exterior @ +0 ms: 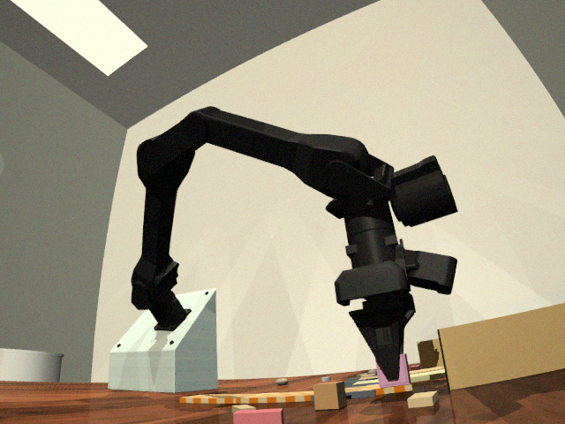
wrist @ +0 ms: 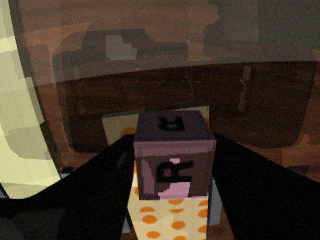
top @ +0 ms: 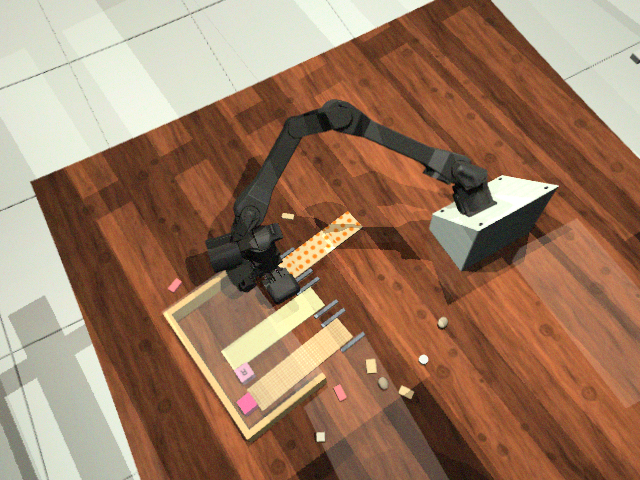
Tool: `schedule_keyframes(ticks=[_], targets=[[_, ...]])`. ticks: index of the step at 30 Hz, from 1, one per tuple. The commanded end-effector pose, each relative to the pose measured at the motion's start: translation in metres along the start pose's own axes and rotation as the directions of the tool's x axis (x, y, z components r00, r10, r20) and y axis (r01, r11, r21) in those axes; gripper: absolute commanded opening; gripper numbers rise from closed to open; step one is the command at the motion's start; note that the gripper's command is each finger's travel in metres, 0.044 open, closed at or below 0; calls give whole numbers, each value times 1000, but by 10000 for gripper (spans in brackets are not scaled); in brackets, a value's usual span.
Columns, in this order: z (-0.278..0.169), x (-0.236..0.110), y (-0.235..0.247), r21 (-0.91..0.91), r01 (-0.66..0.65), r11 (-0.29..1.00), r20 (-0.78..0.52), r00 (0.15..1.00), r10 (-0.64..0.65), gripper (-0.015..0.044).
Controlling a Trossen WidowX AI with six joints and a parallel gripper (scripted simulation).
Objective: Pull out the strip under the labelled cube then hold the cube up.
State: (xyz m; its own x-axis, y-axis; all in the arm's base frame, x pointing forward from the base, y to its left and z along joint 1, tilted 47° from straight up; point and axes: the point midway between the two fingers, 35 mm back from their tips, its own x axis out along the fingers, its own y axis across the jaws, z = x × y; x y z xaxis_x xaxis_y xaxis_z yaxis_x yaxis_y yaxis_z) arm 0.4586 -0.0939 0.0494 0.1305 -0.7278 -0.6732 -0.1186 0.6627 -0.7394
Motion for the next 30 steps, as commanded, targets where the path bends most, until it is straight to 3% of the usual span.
schedule_keyframes(ticks=[1,6,10,30], targets=[[0,0,0,0,0,1000,1,1000,0,132],[0,0,0,0,0,1000,1,1000,0,98],[-2,-2,1,0,-1,1000,0,1000,1,0],[-57,-42,21,-8,-6,1000,-5,1000,6,0]])
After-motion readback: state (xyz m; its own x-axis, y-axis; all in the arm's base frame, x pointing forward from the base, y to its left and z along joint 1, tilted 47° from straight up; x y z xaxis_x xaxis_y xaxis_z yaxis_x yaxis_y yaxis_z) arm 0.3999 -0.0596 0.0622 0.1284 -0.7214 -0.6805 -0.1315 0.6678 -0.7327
